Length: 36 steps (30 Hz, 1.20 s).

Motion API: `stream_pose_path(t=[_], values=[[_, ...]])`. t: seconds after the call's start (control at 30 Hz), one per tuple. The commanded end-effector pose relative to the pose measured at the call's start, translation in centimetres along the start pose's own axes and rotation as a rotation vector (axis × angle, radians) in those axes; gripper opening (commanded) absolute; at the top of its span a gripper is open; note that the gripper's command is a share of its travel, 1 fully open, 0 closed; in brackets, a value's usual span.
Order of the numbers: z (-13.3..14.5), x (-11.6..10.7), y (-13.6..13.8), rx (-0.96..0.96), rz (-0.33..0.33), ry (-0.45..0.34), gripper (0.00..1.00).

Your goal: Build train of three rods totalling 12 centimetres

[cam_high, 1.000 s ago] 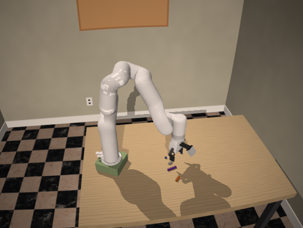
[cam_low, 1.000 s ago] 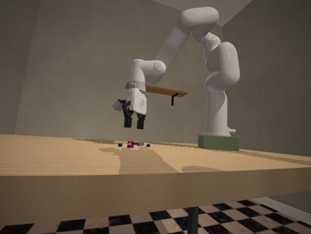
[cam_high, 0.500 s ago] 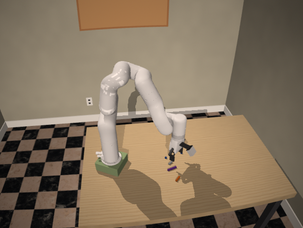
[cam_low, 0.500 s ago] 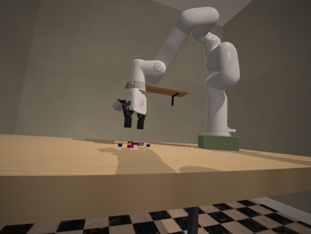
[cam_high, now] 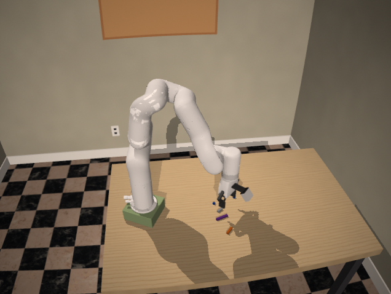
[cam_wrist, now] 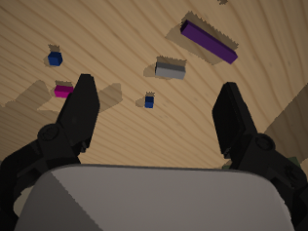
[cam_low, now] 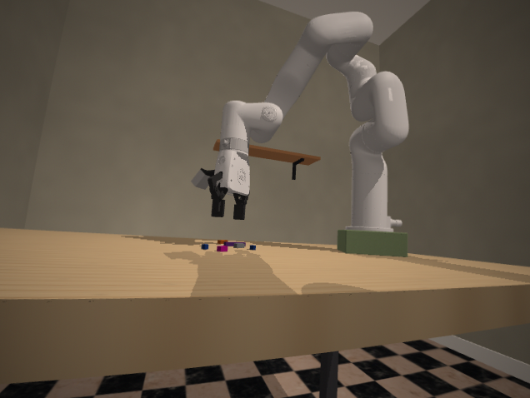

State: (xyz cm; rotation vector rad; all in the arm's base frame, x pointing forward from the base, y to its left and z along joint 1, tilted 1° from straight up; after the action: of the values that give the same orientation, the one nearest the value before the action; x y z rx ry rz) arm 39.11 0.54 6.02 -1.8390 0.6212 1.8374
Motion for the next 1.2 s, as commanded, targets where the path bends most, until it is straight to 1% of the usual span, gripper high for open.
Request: stream_pose_path(t=[0.0, 0.57, 0.7, 0.83, 0.9, 1.0, 1.17], values=[[-0.1, -0.12, -0.08, 0.0, -0.002, 0.003, 1.0], [-0.1, -0.12, -0.08, 0.0, -0.002, 0.003, 1.0], [-0.05, -0.12, -0.14, 0.031, -0.002, 0.003, 1.0], [0.15, -0.12, -0.36, 0.151, -0.003, 0.002, 1.0], [0.15, -0.12, -0.36, 0.151, -0.003, 0.002, 1.0], [0.42, -0.12, -0.64, 0.309, -0.003, 0.002, 1.0], [0.77, -0.12, -1.0, 0.51, -0.003, 0.001, 1.0]])
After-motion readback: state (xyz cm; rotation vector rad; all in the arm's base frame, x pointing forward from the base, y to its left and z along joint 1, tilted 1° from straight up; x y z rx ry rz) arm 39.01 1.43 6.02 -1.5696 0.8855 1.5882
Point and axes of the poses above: the point where the finger pads meet when closed, its own x axis out along the fingers, its own y axis across the jaws, z = x × y, the point moved 4 cm from there along -x, back along the fingers
